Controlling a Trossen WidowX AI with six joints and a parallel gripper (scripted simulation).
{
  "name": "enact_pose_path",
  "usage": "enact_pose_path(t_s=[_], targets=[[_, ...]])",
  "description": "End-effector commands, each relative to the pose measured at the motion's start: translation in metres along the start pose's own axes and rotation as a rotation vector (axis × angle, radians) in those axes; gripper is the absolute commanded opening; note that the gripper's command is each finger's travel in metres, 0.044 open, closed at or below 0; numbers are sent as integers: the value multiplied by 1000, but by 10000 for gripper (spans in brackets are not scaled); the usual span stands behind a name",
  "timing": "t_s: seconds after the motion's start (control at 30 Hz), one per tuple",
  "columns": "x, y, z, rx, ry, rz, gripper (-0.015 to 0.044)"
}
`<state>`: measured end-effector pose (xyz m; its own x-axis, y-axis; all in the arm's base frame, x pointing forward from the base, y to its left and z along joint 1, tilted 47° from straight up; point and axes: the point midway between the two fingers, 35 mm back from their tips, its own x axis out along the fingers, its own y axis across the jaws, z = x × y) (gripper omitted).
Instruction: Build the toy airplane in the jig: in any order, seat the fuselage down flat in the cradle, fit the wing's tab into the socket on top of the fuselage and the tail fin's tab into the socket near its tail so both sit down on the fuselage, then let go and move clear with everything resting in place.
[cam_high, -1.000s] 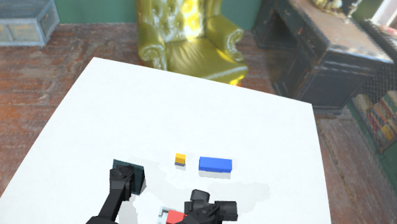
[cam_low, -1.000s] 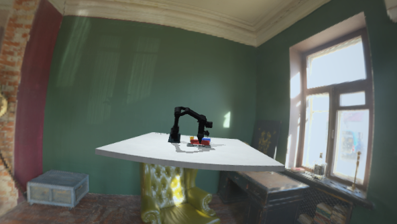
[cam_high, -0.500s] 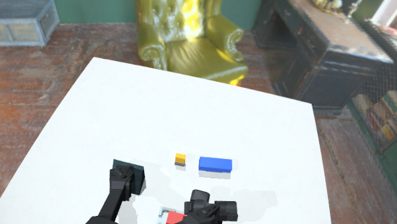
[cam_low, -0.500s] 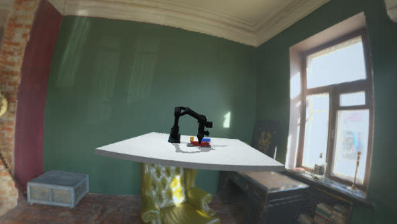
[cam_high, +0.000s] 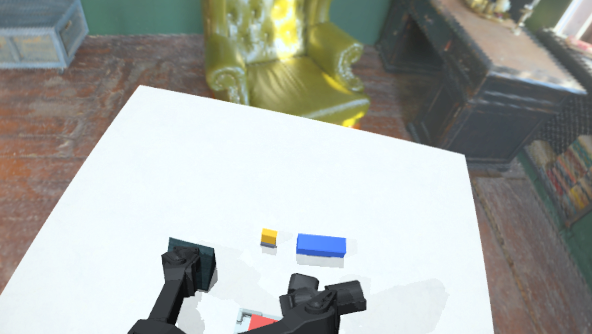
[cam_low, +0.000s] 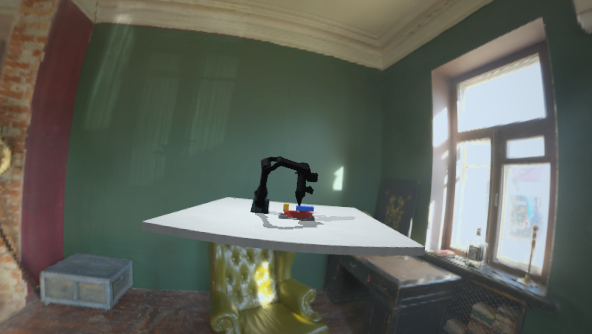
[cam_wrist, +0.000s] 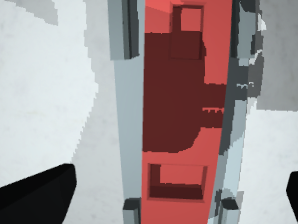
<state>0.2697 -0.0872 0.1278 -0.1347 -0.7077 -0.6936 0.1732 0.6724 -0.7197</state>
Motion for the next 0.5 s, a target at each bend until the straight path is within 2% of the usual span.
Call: enact_pose_path(t_s=[0.0,0.23,0.47], targets=[[-50,-1,-3,3,-5,-3,440],[-50,1,-1,3,-5,-3,440],[-45,0,0,-155,-5,-3,440]])
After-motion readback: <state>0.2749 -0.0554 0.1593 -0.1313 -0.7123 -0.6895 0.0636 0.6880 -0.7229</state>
